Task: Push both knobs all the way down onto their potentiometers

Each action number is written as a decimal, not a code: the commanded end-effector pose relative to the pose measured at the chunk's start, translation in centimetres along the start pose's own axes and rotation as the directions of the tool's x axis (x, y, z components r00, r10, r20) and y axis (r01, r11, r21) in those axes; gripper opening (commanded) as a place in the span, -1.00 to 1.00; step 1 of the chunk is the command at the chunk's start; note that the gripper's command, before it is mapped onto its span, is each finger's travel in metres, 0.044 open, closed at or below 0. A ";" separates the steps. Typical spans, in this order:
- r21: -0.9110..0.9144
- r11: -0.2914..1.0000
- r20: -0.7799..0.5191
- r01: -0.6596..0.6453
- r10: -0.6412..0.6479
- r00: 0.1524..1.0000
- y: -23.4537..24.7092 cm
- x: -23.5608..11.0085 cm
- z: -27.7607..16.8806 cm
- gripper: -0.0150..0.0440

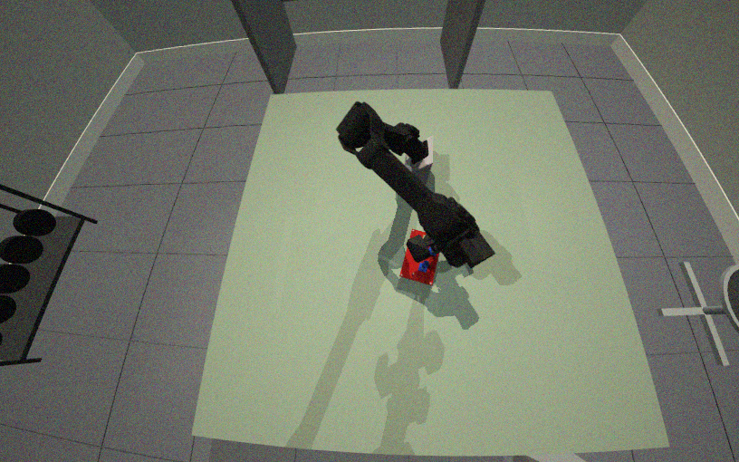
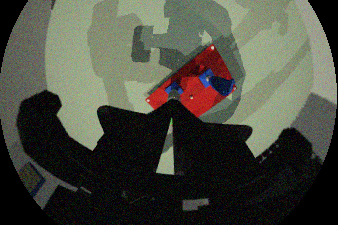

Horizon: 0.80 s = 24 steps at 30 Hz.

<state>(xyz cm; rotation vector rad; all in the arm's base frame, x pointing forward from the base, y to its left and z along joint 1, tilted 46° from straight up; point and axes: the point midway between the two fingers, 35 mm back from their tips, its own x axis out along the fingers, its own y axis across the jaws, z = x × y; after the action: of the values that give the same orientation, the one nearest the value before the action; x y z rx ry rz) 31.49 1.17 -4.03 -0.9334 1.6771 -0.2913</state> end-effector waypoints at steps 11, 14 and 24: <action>0.009 1.000 -0.008 0.000 0.000 1.000 -0.2 0.8 0.0 -0.49; 0.009 1.000 -0.008 0.000 0.000 1.000 -0.2 0.9 0.0 -0.49; 0.009 1.000 -0.008 0.000 0.000 1.000 -0.2 1.0 0.0 -0.49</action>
<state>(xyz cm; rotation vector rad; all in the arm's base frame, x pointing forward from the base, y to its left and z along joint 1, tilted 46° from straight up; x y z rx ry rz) 31.45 1.11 -4.12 -0.9366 1.6743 -0.2872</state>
